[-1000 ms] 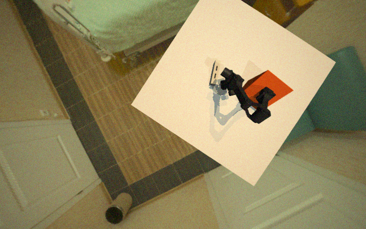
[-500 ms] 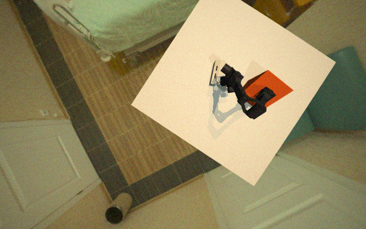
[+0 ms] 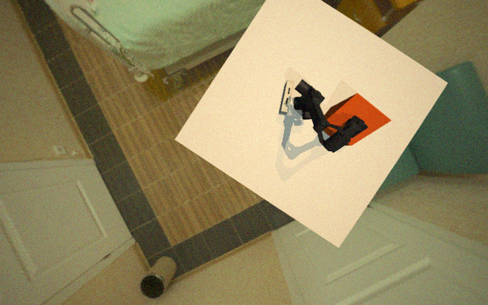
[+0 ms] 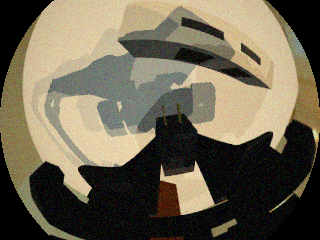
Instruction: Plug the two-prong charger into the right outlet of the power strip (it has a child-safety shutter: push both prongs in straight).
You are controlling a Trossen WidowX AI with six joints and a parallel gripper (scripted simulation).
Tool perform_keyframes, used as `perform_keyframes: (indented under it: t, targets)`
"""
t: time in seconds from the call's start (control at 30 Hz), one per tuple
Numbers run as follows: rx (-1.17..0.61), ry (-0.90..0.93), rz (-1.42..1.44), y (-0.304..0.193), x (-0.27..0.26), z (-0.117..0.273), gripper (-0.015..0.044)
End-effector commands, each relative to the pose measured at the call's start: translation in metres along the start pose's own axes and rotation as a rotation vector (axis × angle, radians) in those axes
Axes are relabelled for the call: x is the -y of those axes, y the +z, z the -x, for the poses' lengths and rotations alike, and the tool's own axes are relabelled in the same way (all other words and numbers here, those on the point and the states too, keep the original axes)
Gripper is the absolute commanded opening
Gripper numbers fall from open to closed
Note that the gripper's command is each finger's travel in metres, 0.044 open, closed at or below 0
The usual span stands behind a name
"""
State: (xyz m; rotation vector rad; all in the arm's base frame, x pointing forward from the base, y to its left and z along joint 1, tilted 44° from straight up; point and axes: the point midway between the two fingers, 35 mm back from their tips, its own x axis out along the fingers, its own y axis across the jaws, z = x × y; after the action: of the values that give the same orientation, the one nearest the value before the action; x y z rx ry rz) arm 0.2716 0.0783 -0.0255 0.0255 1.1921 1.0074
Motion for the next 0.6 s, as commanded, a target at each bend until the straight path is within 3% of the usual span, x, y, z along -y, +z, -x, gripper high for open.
perform_keyframes:
  t: [0.0, 0.57]
  targets:
    - [0.007, 0.002, -0.030, 0.000, 0.009, -0.002, 0.0000]
    - [0.010, 0.010, -0.125, -0.009, 0.035, -0.012, 0.0000]
